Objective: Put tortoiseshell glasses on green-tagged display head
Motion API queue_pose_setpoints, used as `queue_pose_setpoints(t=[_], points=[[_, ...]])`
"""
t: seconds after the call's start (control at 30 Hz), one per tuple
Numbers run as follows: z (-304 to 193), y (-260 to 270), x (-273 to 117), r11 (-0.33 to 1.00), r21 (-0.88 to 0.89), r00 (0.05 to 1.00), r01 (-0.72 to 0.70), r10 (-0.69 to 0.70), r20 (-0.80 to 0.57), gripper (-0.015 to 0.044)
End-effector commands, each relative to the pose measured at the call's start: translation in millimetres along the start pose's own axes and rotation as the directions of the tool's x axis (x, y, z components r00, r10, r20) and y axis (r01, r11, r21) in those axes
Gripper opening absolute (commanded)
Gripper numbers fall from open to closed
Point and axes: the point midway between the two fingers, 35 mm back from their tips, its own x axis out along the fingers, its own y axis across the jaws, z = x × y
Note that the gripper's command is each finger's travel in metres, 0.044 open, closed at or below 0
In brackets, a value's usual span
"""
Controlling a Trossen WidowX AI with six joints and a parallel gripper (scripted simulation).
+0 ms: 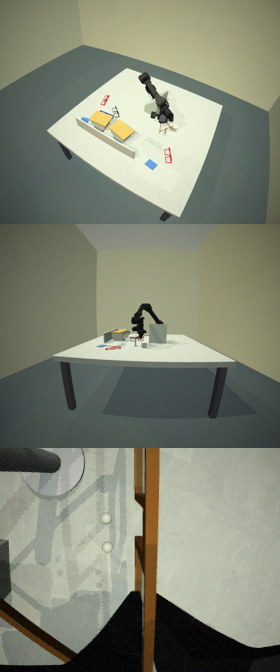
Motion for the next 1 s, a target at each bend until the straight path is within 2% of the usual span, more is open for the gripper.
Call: queue_pose_setpoints(t=[0.0,0.97], points=[[0.1,-3.4,-3.2,1.000,0.001,1.000,-0.003,0.003,0.011,0.0000],[-12.1,-12.1,-2.8,1.000,0.001,1.000,-0.002,0.002,0.010,0.0000]])
